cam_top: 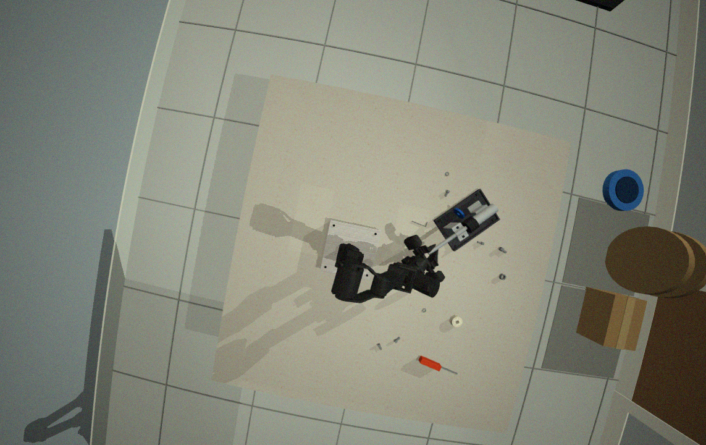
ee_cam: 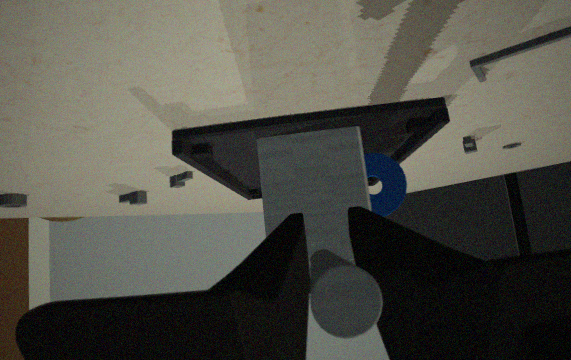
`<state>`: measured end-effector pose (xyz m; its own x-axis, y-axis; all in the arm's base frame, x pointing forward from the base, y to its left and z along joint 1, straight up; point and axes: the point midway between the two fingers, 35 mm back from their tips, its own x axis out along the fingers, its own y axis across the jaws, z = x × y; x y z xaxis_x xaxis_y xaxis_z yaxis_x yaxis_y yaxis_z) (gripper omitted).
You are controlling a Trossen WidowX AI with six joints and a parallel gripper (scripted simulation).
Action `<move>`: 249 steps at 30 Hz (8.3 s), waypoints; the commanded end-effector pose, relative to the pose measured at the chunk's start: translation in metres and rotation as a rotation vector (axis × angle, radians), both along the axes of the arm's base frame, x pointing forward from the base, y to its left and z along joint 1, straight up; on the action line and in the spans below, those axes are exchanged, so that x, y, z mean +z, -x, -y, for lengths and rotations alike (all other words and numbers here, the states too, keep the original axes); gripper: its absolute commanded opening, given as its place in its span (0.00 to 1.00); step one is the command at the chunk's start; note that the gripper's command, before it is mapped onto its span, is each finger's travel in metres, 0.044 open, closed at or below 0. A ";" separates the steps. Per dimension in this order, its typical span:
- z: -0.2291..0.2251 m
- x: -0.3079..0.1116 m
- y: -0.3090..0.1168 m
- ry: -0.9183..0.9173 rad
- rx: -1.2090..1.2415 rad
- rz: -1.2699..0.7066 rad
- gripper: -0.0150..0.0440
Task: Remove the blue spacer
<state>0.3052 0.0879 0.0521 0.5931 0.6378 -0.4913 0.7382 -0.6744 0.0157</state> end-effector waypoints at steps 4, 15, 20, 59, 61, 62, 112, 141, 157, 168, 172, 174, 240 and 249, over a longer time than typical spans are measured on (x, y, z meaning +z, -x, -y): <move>-0.002 0.001 -0.001 -0.003 0.003 0.002 0.25; -0.003 0.001 -0.002 -0.003 0.003 0.002 0.25; -0.003 0.001 -0.003 -0.003 0.003 0.002 0.25; -0.006 0.001 -0.006 -0.003 0.003 0.002 0.25; -0.007 0.001 -0.006 -0.003 0.003 0.003 0.25; -0.007 0.001 -0.006 -0.003 0.003 0.003 0.25; -0.018 0.002 -0.016 -0.004 0.003 0.003 0.25; -0.024 0.002 -0.022 -0.005 0.003 0.004 0.25; -0.028 0.002 -0.025 -0.005 0.003 0.004 0.25; -0.030 0.002 -0.027 -0.006 0.003 0.004 0.25; -0.031 0.002 -0.028 -0.006 0.003 0.004 0.25; -0.032 0.002 -0.028 -0.006 0.003 0.004 0.25; -0.047 0.003 -0.041 -0.007 0.003 0.005 0.25; -0.049 0.003 -0.043 -0.007 0.003 0.006 0.25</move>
<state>0.3471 0.1340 0.0545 0.5962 0.6399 -0.4849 0.7378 -0.6748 0.0166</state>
